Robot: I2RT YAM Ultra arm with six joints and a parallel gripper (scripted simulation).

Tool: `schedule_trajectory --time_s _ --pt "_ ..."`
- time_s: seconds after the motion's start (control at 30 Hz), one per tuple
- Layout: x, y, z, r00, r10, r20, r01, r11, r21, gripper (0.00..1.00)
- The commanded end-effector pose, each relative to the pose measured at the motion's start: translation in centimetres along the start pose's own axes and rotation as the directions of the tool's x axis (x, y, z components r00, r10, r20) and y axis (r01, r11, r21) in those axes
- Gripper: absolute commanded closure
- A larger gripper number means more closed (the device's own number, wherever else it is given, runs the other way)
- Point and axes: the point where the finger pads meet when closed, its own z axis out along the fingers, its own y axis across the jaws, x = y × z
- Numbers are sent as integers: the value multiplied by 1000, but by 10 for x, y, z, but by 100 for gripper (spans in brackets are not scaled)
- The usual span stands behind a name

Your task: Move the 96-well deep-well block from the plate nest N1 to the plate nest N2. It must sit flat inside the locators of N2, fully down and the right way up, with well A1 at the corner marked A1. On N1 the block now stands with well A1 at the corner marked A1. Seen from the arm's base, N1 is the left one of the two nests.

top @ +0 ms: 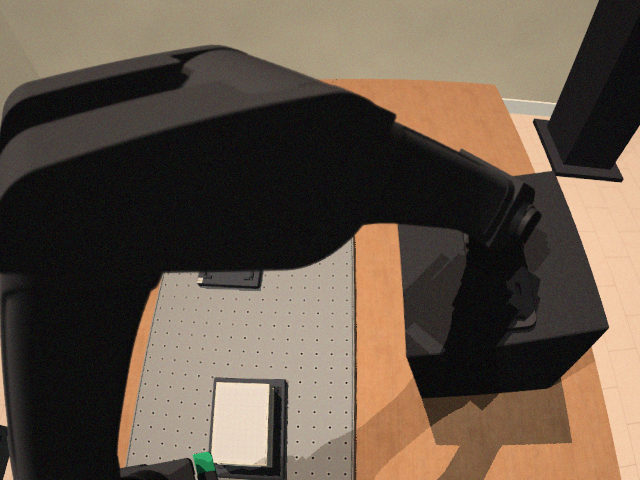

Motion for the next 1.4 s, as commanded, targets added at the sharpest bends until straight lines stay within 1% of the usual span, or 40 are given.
schedule_trajectory --time_s 0.0,0.03,0.1,0.13,0.3,0.37,0.4,0.47,0.53,0.6,0.63,0.7,0.77,0.8,0.97,1.37 --pt "-2 -6 -9 997 48 54 -49 999 13 0" --pt "-2 -6 -9 997 48 54 -49 999 13 0" --pt "4 0 -4 993 98 72 -96 995 -29 0" --pt "7 3 -2 991 107 74 -104 994 -37 0" --pt "22 20 10 992 107 74 -104 994 -37 0" --pt "28 27 14 983 158 89 -151 985 -80 0" --pt "31 31 16 981 168 92 -160 983 -88 0" --pt "37 38 20 981 168 92 -160 983 -88 0" --pt "42 46 23 970 221 105 -207 970 -130 0" --pt "42 46 23 970 221 105 -207 970 -130 0" --pt "45 50 25 967 232 107 -216 966 -139 0" --pt "50 58 28 967 232 107 -216 966 -139 0" --pt "55 66 31 951 285 118 -262 948 -180 0" --pt "58 70 32 947 297 120 -272 943 -190 0" --pt "70 91 39 947 297 119 -272 943 -190 0" --pt "70 91 39 947 297 119 -272 943 -190 0"
